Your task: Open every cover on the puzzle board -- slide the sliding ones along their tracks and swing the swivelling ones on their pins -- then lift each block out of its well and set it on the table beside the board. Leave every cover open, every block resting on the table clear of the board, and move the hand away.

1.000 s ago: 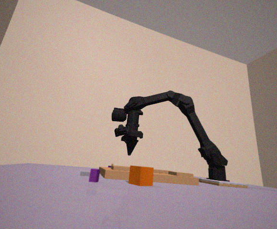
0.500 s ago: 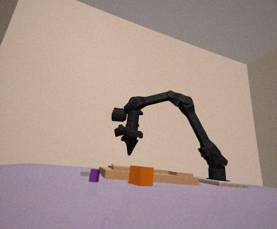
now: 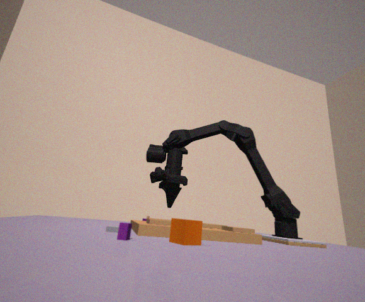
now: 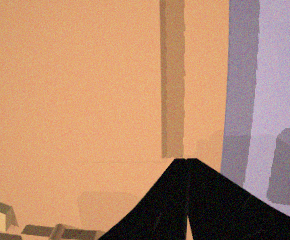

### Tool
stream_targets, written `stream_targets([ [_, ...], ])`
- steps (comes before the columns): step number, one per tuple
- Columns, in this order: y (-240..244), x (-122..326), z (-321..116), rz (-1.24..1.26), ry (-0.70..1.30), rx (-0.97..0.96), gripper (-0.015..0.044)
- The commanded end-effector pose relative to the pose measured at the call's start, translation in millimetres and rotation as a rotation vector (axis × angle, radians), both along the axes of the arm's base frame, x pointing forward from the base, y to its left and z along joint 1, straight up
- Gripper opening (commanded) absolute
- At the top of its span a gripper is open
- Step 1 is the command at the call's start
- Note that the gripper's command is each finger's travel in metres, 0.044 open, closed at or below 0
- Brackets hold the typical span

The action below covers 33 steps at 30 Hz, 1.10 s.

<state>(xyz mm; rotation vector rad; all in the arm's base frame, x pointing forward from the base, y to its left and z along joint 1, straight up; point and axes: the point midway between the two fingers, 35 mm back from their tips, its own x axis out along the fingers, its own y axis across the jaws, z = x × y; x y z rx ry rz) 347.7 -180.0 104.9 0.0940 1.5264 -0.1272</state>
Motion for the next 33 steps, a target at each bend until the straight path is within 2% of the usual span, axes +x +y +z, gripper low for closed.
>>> stream_targets([
  [1,1,-1,-7,-0.003,0.004,0.005,0.0000],
  [33,1,0,-38,-0.003,0.004,0.006,0.0000],
])
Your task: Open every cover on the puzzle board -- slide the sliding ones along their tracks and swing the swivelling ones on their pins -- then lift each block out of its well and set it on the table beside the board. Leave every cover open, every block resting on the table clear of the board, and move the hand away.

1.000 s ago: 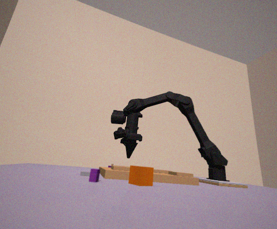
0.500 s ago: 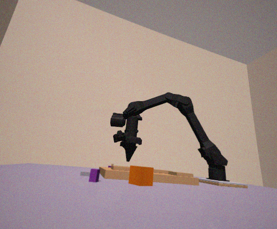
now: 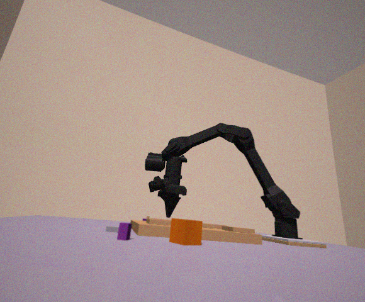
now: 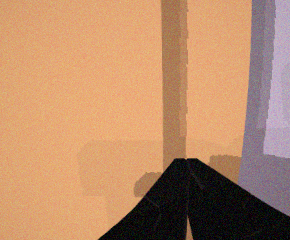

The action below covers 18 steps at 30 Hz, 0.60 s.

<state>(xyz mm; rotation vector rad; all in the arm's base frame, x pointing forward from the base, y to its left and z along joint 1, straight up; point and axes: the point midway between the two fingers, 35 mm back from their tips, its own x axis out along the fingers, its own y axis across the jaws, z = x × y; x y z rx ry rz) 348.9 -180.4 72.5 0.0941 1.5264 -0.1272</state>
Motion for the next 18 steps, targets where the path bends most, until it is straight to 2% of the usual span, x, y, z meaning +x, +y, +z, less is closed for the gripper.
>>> stream_targets([
  [1,1.2,-1.2,-7.1,-0.003,0.004,0.005,0.0000],
  [18,7.0,-2.3,-16.3,-0.003,0.004,0.006,0.0000],
])
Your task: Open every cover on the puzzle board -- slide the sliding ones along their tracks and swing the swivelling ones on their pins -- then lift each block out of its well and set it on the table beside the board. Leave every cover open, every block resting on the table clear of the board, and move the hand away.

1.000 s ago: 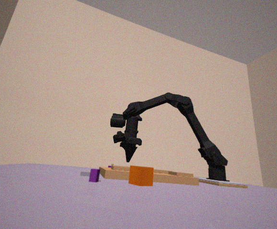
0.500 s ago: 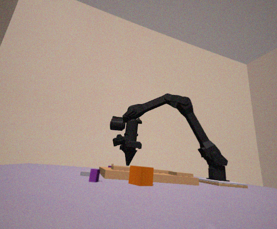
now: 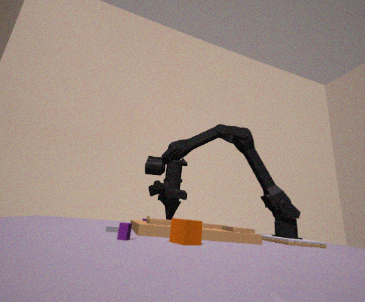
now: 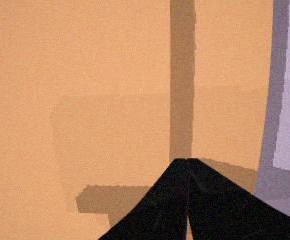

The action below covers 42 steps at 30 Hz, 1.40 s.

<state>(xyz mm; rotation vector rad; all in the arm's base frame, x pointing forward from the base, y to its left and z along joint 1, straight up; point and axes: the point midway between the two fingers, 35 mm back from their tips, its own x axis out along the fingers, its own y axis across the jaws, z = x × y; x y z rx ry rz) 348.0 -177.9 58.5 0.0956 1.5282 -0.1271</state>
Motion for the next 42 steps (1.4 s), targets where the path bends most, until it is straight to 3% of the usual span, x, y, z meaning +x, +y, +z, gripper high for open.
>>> stream_targets([
  [1,6,-2,-2,-0.003,0.003,0.005,0.0000],
  [42,51,2,-3,-0.002,0.002,0.010,0.0000],
])
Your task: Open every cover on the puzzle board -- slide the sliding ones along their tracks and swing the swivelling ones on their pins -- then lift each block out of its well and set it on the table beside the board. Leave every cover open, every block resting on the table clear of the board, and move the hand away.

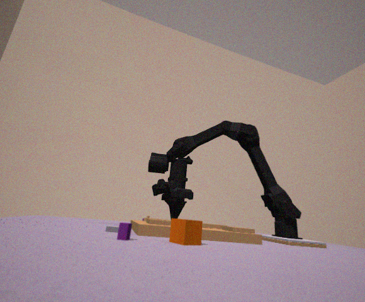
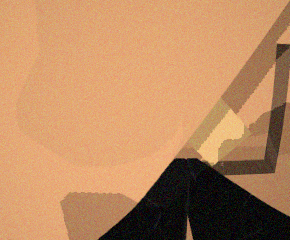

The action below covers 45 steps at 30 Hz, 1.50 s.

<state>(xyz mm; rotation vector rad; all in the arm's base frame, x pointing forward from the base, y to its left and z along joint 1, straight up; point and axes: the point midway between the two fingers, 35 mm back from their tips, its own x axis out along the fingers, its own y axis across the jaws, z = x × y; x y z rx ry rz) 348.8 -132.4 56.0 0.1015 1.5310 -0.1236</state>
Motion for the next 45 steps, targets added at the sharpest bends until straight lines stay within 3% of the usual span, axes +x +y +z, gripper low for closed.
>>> stream_targets([
  [1,7,2,-1,-0.001,0.000,0.004,0.0000],
  [45,46,33,0,-0.001,-0.003,0.008,0.0000],
])
